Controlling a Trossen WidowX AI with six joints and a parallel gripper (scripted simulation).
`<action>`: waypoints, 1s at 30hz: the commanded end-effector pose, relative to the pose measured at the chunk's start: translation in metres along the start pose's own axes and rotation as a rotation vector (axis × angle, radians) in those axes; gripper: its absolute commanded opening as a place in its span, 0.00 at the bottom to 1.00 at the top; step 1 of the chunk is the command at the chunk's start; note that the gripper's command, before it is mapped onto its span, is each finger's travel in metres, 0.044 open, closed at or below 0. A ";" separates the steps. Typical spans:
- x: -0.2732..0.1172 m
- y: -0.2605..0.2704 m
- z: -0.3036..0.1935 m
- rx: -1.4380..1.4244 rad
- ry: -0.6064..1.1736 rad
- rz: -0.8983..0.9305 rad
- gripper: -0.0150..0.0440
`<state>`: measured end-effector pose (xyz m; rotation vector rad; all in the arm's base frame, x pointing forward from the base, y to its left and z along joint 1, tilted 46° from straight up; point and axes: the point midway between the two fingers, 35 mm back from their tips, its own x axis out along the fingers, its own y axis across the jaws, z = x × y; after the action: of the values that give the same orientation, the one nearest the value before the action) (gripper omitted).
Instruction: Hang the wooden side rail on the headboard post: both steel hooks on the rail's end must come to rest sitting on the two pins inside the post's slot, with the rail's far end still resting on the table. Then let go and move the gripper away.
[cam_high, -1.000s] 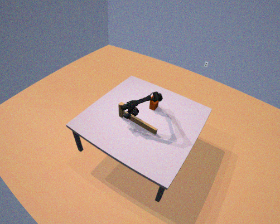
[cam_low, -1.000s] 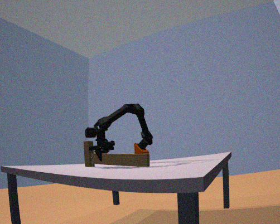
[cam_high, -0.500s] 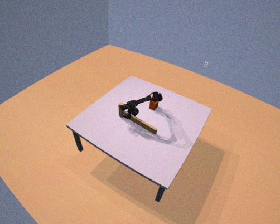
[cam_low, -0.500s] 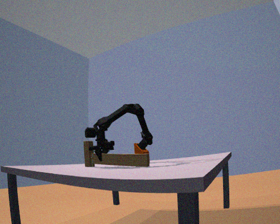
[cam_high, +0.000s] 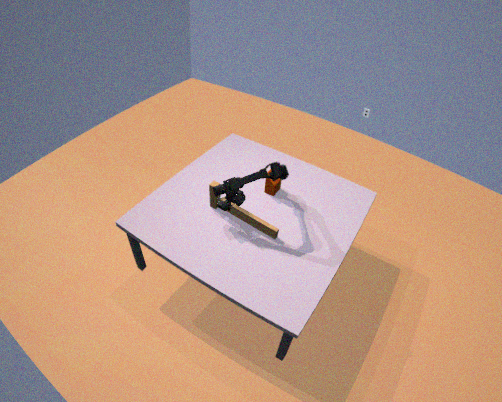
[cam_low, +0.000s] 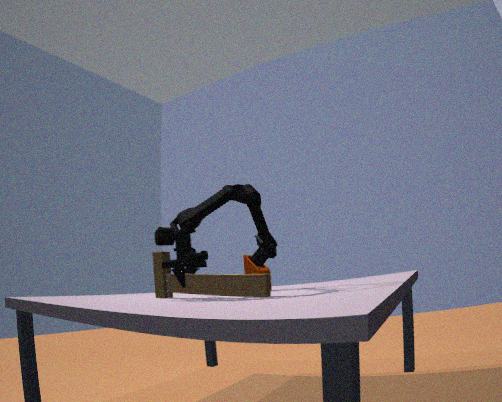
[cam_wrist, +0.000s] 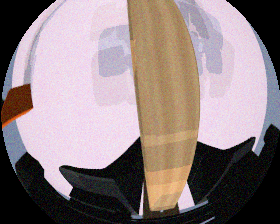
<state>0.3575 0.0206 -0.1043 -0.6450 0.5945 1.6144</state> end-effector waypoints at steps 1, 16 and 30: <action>-0.003 0.000 -0.003 -0.001 0.004 -0.009 0.25; -0.003 -0.002 -0.005 -0.002 0.004 -0.009 0.25; -0.003 0.000 -0.006 -0.001 0.004 -0.009 0.25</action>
<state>0.3579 0.0185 -0.1065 -0.6453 0.5938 1.6130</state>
